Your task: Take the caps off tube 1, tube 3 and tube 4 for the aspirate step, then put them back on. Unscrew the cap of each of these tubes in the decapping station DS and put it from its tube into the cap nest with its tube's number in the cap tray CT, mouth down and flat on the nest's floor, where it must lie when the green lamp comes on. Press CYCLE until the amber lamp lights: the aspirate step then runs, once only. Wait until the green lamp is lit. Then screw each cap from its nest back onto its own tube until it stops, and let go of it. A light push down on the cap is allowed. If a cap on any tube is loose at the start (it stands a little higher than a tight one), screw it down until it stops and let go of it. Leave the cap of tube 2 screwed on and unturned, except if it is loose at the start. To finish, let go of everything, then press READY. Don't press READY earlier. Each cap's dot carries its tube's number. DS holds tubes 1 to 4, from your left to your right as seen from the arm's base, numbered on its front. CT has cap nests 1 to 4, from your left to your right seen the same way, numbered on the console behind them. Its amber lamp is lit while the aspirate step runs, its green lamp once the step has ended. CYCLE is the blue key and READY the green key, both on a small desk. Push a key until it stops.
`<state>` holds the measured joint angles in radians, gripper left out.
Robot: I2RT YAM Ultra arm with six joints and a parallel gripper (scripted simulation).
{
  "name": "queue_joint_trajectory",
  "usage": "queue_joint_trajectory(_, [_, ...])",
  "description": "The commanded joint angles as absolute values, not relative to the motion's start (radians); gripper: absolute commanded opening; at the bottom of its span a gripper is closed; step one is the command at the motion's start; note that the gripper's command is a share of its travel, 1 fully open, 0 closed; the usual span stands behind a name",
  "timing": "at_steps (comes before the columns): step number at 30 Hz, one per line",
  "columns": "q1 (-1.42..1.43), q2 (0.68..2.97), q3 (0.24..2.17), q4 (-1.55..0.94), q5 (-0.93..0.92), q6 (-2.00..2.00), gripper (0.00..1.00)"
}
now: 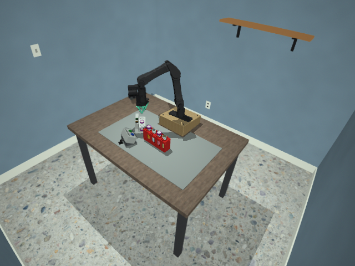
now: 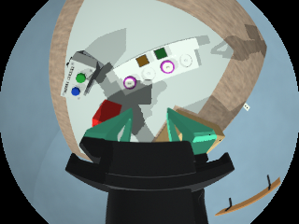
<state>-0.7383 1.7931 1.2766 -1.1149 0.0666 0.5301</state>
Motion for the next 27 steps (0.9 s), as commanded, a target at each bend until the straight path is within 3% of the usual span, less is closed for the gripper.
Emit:
queue_joint_trajectory(1, [-0.711, 1.775, 1.276, -1.113, 0.066, 0.81, 0.49])
queue_joint_trajectory(12, [-0.552, 1.774, 1.262, -1.11, 0.057, 1.432, 0.49])
queue_joint_trajectory(27, [-0.236, 1.859, 1.345, -1.122, 0.035, 1.747, 0.49])
